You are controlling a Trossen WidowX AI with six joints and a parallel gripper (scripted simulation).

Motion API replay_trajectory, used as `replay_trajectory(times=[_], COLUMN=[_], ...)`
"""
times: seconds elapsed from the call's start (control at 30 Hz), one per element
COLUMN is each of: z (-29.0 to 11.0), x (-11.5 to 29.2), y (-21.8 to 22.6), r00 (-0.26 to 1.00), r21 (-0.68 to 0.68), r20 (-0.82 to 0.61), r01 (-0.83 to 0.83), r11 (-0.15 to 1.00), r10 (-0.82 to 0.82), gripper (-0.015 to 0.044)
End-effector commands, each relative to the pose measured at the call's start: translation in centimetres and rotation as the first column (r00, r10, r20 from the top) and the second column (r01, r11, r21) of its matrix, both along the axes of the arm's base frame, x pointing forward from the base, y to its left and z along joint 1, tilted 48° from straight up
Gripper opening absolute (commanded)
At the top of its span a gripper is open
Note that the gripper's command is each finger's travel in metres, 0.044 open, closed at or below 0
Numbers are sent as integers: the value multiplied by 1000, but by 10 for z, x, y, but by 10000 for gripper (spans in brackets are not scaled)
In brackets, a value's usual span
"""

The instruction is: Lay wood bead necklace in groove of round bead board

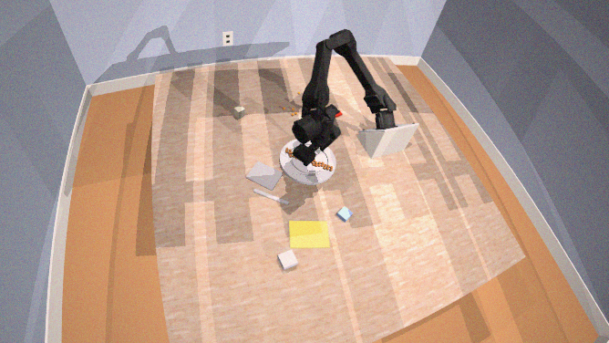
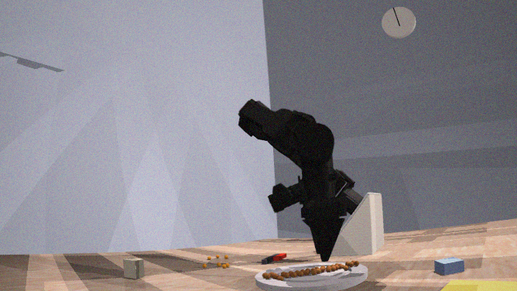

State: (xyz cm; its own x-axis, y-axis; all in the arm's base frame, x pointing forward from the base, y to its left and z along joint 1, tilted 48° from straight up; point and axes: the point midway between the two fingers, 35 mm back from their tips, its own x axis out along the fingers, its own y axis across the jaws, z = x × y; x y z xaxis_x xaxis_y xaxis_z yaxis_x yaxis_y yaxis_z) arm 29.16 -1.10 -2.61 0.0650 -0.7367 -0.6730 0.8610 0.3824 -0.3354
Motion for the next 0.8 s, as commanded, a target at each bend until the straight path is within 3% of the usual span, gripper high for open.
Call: replay_trajectory(times=[0.0, 0.17, 0.33, 0.77], z=[0, 0, 22, 15], x=[0, 0, 12, 15], y=[1, 1, -3, -16], r00=[1000, 1000, 969, 955], r21=[4, 4, 2, 5], r20=[3, 3, -184, -220], r01=[4, 4, -168, -202], r11=[1000, 1000, 986, 979], r10=[-4, -4, 166, 198], gripper=[440, 440, 310, 310])
